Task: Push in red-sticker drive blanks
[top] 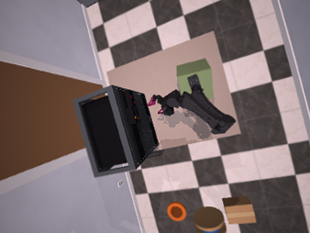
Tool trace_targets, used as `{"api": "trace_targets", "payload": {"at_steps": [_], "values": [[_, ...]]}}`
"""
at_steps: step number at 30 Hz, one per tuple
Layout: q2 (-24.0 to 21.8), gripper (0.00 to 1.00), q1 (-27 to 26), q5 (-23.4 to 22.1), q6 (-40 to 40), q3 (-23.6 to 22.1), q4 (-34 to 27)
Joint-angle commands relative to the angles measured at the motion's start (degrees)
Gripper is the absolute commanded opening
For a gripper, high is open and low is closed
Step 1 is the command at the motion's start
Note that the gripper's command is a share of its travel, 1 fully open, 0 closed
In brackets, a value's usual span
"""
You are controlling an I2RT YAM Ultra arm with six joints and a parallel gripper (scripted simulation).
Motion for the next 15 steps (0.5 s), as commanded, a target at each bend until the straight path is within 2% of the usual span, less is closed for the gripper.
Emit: {"api": "trace_targets", "payload": {"at_steps": [1, 7, 15], "values": [[-2.1, 1.0, -2.8, -0.5, -4.9, -1.6, 3.5], [-2.4, 1.0, -6.1, -1.1, -8.0, -3.5, 6.6], [-5.4, 1.0, -11.1, -1.4, -14.0, -6.4, 10.9]]}}
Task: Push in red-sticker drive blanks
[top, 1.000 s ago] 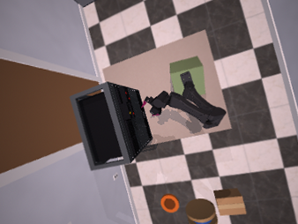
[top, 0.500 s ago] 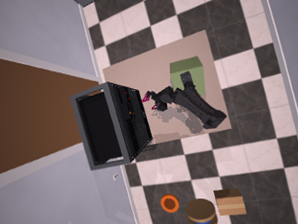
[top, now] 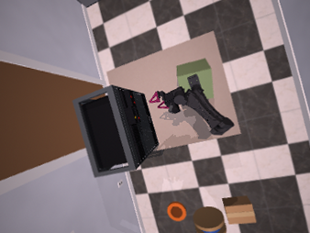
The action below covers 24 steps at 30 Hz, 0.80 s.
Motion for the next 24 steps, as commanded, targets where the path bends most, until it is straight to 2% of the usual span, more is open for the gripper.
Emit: {"api": "trace_targets", "payload": {"at_steps": [1, 24], "values": [[-1.8, 1.0, -2.2, -0.4, -3.5, -1.3, 2.9], [-4.9, 1.0, -10.7, -1.3, -12.3, -5.9, 10.8]]}}
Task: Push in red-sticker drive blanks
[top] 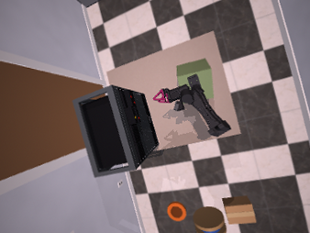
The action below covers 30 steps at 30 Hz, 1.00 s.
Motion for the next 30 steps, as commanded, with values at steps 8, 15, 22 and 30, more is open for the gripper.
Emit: {"api": "trace_targets", "payload": {"at_steps": [8, 15, 22, 30], "values": [[-1.7, 1.0, -2.3, 0.0, -2.5, -0.6, 2.8], [-1.9, 1.0, -3.2, -0.1, -3.3, -1.7, 3.3], [-2.1, 1.0, -3.5, 0.0, -3.4, -0.3, 3.1], [-2.1, 1.0, -3.6, -0.1, -3.4, -1.0, 3.3]]}}
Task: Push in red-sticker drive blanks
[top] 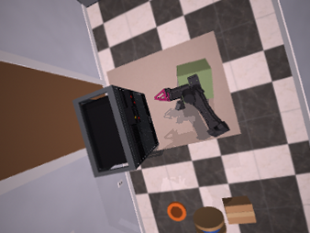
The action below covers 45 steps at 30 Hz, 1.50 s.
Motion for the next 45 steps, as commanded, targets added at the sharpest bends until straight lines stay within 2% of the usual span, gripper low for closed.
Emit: {"api": "trace_targets", "payload": {"at_steps": [1, 18, 27, 32, 37, 39, 45], "values": [[-1.3, 1.0, -0.6, 0.2, 0.1, 0.4, 0.1], [-1.3, 1.0, -0.6, 0.2, 0.2, 0.4, 0.1], [-1.8, 1.0, 1.9, 1.8, -0.3, 1.7, -1.2], [-2.8, 1.0, 5.7, 5.4, -0.8, 2.6, -3.4], [-3.1, 1.0, 11.9, 11.3, -1.8, 4.3, -6.2], [-3.1, 1.0, 11.9, 11.3, -1.8, 4.3, -6.2], [-0.2, 1.0, 21.6, 20.7, -3.8, 7.6, -10.2]]}}
